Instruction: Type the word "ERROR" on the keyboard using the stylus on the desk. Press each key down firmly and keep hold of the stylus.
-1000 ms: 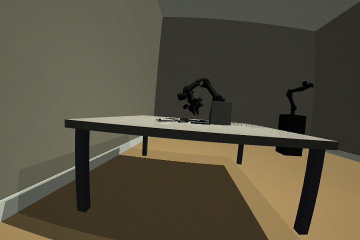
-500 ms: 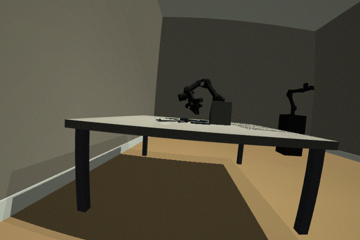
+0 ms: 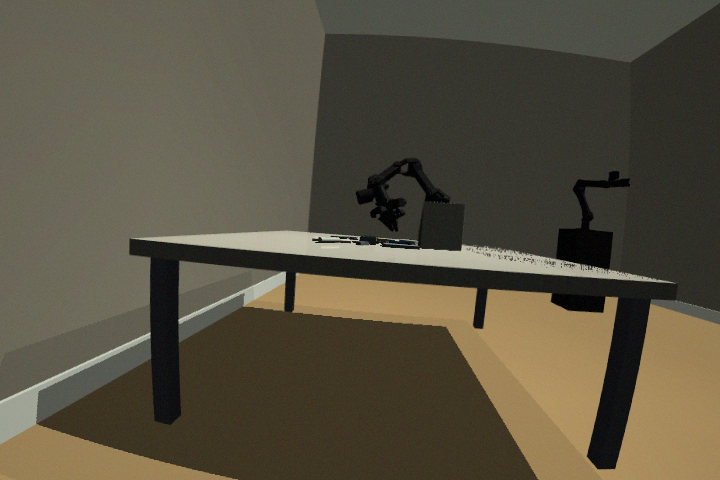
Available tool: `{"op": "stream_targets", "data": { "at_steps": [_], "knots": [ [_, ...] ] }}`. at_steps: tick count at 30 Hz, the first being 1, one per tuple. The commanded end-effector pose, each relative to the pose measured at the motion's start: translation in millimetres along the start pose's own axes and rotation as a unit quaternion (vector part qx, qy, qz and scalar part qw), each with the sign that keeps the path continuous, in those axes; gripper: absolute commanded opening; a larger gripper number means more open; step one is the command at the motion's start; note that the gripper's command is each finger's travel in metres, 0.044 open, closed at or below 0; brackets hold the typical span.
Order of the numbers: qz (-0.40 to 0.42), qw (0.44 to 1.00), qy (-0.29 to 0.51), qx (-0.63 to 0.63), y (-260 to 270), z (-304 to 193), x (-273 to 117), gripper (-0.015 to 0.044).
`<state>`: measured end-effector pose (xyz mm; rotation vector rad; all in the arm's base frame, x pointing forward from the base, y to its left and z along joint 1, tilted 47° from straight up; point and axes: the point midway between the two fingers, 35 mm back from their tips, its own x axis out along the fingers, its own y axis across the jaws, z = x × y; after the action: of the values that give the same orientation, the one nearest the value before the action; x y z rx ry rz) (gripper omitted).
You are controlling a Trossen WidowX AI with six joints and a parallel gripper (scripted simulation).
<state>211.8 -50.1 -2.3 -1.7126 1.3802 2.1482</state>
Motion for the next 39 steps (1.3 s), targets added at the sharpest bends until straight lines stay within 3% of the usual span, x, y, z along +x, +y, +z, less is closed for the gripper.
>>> {"op": "stream_targets", "data": {
  "at_steps": [1,39],
  "knots": [
    [0.003,1.0,0.001,-0.004,0.2,-1.8,3.8,0.015],
    [0.004,1.0,0.001,-0.004,0.8,-14.1,23.0,0.015]
  ]
}}
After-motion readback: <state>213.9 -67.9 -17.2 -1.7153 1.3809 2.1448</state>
